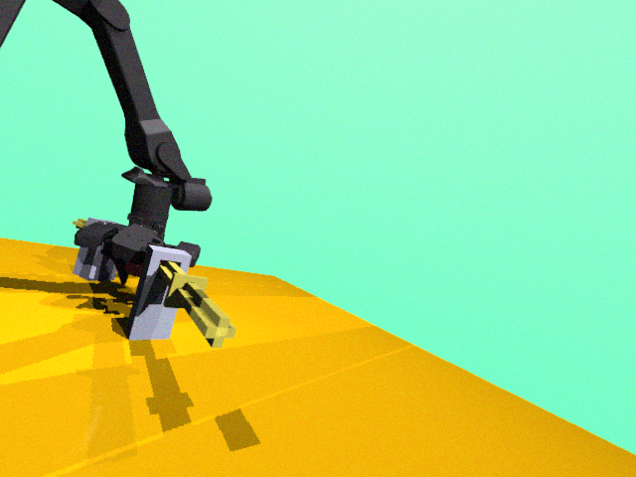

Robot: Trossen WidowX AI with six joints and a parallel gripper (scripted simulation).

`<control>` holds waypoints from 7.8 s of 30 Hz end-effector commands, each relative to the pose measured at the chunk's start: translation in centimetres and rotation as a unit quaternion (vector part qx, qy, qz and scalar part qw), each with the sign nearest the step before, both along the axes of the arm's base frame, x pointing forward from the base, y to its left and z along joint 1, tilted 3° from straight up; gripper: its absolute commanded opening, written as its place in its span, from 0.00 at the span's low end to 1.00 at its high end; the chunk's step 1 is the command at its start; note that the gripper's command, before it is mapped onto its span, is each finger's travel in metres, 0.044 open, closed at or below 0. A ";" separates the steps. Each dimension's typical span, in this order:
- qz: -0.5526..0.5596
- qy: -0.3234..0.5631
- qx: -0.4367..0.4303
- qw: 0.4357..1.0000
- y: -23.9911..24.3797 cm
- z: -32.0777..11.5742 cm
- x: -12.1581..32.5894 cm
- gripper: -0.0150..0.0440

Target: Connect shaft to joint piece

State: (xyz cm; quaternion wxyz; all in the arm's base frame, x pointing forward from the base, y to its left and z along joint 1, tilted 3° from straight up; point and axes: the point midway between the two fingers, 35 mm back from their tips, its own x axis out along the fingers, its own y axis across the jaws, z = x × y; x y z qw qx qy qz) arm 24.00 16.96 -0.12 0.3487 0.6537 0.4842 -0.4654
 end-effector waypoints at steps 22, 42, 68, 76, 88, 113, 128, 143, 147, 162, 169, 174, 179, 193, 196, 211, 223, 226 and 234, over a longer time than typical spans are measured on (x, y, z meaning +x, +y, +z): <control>0.000 0.000 0.000 1.000 0.0 0.0 0.0 0.37; 0.033 0.019 -0.081 0.996 -0.7 0.5 0.0 0.25; 0.089 0.042 -0.224 0.970 -1.8 1.8 0.2 0.25; 0.088 0.044 -0.227 0.969 -1.9 1.8 0.2 0.25; 0.087 0.045 -0.228 0.969 -1.9 1.9 0.2 0.25; 0.086 0.046 -0.227 0.969 -1.9 1.9 0.2 0.25; 0.086 0.046 -0.227 0.969 -1.9 1.9 0.2 0.64; 0.086 0.046 -0.227 0.969 -1.9 1.9 0.2 1.00; 0.086 0.046 -0.227 0.969 -1.9 1.9 0.2 1.00; 0.077 0.016 -0.058 0.995 -2.4 3.9 0.1 1.00; 0.078 -0.007 -0.005 0.997 -2.5 4.8 0.1 1.00; 0.078 -0.007 -0.005 0.997 -2.5 4.8 0.1 1.00; 0.100 -0.014 -0.014 0.995 -2.3 5.3 0.5 1.00; 0.321 -0.072 -0.061 0.942 -1.8 9.2 1.2 1.00; 0.367 -0.081 -0.070 0.924 -1.8 10.0 1.3 1.00; 0.582 -0.116 -0.105 0.798 -1.8 14.2 1.2 1.00; 0.732 -0.130 -0.120 0.658 -2.1 17.7 0.6 1.00; 0.765 -0.132 -0.122 0.619 -2.2 18.6 0.4 1.00; 0.811 -0.133 -0.122 0.557 -2.4 19.9 0.1 1.00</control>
